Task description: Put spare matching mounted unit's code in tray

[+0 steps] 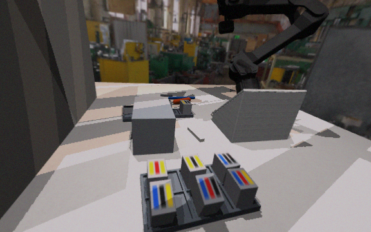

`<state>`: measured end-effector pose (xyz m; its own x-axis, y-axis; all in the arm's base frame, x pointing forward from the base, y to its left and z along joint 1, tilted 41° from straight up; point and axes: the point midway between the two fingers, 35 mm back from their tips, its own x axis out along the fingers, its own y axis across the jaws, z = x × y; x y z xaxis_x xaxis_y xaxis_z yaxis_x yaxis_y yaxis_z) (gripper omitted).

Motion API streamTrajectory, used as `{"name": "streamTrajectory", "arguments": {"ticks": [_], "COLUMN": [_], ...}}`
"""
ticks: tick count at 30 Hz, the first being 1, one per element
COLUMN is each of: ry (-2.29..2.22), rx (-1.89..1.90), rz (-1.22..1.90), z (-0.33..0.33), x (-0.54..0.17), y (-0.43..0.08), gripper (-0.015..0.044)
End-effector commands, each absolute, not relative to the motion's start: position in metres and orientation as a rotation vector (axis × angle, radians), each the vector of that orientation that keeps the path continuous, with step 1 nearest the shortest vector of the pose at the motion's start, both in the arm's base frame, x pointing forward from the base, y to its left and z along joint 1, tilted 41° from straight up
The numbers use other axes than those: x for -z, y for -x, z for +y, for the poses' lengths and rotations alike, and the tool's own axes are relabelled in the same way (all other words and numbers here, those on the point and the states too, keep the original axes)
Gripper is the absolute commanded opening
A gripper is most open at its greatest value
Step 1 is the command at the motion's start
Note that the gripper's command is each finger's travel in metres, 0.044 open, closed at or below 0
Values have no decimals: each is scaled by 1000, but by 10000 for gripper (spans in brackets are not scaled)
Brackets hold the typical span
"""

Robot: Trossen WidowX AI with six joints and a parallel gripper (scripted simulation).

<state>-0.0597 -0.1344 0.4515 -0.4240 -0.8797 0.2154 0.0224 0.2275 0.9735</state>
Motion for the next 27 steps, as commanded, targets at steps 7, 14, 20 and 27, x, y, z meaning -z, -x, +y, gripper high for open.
{"name": "streamTrajectory", "arguments": {"ticks": [7, 14, 20, 27], "ry": [-811, -683, -586, -448], "rx": [1323, 1331, 1248, 1173], "rz": [-1630, -1264, -993, -571], "z": [-135, -161, -176, -174], "x": [-452, -473, -480, -457], "y": [58, -23, -111, -225], "gripper": [440, 440, 440, 440]}}
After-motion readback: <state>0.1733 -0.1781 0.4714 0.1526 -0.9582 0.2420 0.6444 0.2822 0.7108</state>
